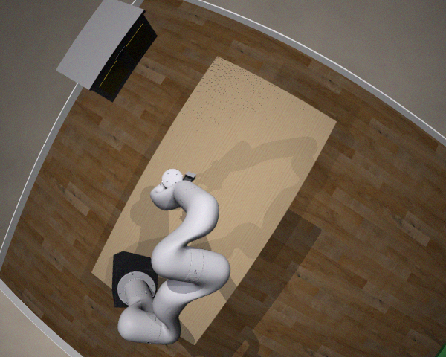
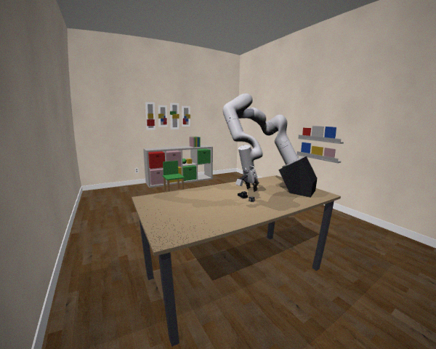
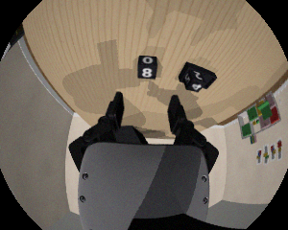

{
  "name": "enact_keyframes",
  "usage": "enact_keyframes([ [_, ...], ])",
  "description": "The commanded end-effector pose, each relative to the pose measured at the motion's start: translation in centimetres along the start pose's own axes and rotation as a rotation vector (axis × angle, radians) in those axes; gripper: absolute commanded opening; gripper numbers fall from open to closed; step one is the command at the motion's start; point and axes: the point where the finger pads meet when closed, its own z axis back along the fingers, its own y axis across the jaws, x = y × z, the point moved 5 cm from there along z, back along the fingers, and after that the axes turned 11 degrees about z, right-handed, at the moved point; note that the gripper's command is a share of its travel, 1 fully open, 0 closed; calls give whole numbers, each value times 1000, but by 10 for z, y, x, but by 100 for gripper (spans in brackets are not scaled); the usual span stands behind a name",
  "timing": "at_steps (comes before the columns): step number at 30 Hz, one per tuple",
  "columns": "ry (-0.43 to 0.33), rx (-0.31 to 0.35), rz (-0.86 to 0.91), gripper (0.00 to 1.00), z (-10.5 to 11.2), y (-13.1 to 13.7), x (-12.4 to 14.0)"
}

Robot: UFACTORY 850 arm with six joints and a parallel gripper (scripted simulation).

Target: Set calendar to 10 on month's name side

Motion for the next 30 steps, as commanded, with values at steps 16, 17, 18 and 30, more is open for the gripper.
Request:
enact_keyframes([
  [16,226,71,-5,71,-3,2,12],
  [17,240,70,-5,71,-3,1,13],
  [18,253,68,-4,71,-2,0,13],
  [30,298,56,0,71,-2,-4,20],
])
